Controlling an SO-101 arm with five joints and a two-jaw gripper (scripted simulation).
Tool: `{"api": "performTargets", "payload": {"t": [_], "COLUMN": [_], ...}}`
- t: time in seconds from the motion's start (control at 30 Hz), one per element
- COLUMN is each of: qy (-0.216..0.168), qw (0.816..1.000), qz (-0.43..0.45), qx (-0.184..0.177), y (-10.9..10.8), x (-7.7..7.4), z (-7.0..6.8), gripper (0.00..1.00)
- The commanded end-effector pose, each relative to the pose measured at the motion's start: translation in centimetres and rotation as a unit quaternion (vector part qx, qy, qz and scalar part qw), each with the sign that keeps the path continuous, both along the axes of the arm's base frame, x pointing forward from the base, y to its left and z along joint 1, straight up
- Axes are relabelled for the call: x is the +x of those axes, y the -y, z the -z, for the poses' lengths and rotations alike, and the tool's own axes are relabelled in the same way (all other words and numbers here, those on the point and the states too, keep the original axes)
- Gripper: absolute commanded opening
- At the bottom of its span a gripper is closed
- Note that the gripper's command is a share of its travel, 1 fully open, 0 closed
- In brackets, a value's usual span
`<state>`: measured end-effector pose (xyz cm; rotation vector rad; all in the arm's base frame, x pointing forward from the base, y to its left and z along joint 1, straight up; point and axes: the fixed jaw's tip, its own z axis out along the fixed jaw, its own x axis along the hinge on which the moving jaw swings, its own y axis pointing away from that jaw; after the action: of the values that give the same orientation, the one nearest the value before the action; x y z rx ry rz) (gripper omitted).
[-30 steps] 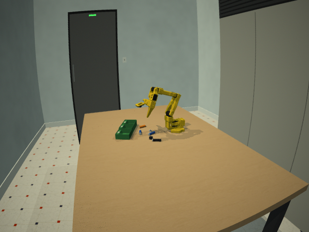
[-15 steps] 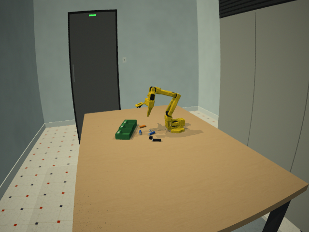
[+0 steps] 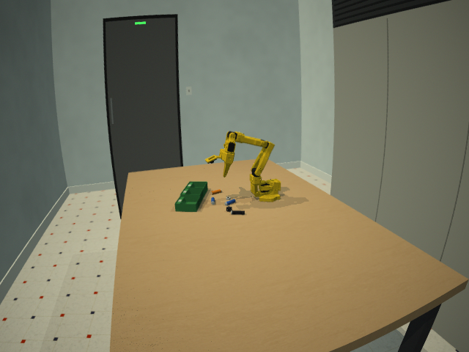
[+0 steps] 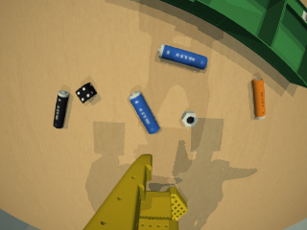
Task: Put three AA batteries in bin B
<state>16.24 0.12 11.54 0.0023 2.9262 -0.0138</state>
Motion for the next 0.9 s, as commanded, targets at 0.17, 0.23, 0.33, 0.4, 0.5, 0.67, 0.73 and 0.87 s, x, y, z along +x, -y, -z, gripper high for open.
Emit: {"api": "performTargets", "payload": {"t": [0.17,0.23,0.33,0.4,0.5,0.67,0.73,0.87], "qy": [-0.001,-0.001,-0.001,-0.001,-0.001,-0.002,0.001,0.021], "qw": [1.000,1.000,1.000,1.000,1.000,1.000,1.000,1.000], "qz": [-0.001,-0.001,-0.001,-0.001,-0.001,0.000,0.002,0.015], "qx": [-0.001,-0.001,-0.001,-0.001,-0.001,-0.001,-0.002,-0.005], "y": [0.2,0.2,0.2,0.2,0.2,0.3,0.4,1.1], "x": [-0.1,-0.1,-0.1,-0.1,-0.1,-0.1,0.1,1.1], "z": [-0.1,-0.1,-0.1,-0.1,-0.1,-0.1,0.0,0.0], "gripper": [1.00,1.00,1.00,1.00,1.00,1.00,1.00,1.00]}}
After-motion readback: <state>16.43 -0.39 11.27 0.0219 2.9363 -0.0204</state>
